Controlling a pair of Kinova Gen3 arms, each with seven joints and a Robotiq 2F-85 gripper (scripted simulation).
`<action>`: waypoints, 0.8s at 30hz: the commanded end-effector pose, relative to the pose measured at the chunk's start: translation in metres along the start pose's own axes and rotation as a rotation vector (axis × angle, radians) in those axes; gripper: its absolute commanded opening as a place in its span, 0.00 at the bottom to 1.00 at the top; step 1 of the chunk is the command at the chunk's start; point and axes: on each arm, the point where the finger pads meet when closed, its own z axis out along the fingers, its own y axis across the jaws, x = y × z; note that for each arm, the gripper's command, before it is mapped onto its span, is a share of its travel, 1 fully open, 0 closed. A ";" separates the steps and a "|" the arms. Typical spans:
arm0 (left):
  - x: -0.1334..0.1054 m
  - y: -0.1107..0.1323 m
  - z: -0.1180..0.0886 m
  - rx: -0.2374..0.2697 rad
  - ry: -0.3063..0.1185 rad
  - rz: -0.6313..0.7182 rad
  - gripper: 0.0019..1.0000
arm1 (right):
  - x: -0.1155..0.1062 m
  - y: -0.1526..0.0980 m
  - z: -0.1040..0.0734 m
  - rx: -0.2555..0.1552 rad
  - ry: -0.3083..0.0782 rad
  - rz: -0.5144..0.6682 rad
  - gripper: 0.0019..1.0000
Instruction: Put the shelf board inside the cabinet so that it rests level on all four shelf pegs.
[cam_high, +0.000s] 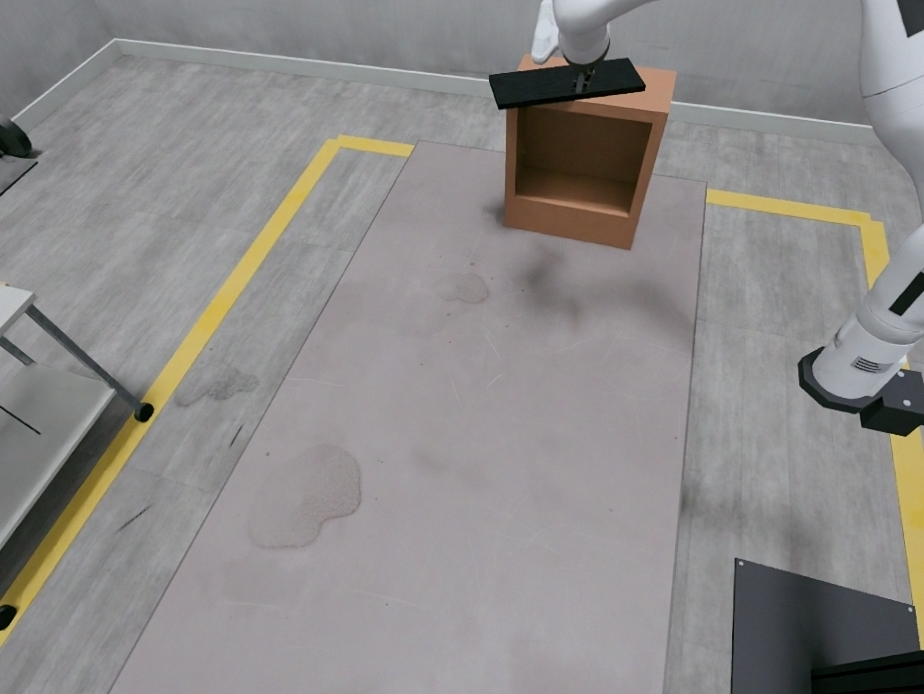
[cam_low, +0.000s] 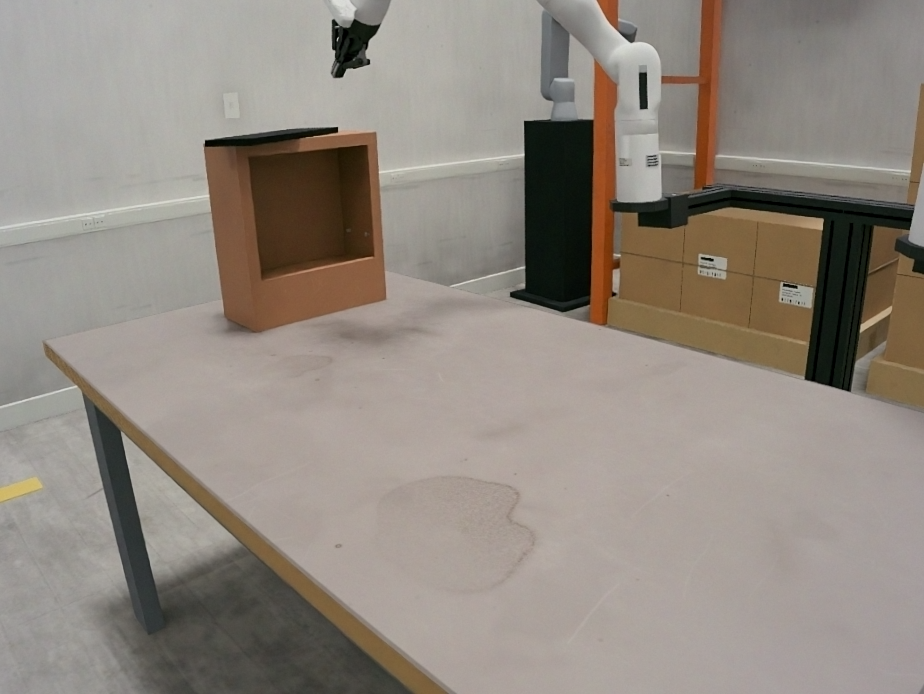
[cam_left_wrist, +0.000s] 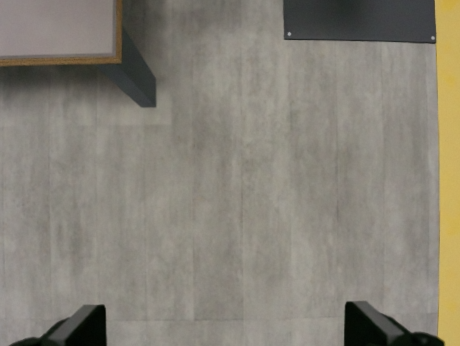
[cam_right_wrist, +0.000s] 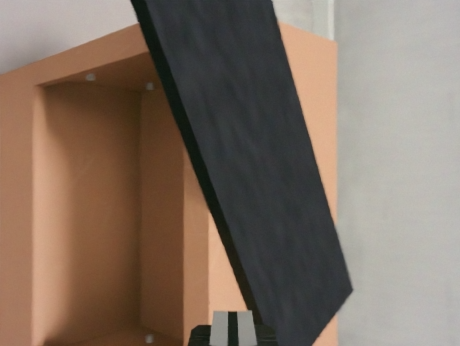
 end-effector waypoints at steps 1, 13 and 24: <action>0.000 0.000 -0.001 0.000 -0.002 0.000 1.00 | 0.000 0.001 0.000 0.054 0.000 0.001 0.10; 0.000 0.000 -0.001 0.000 -0.002 0.000 1.00 | 0.001 0.054 0.088 0.091 0.003 0.001 0.10; 0.000 0.000 -0.001 0.000 -0.002 0.000 1.00 | 0.001 0.105 0.175 0.090 0.003 0.001 0.10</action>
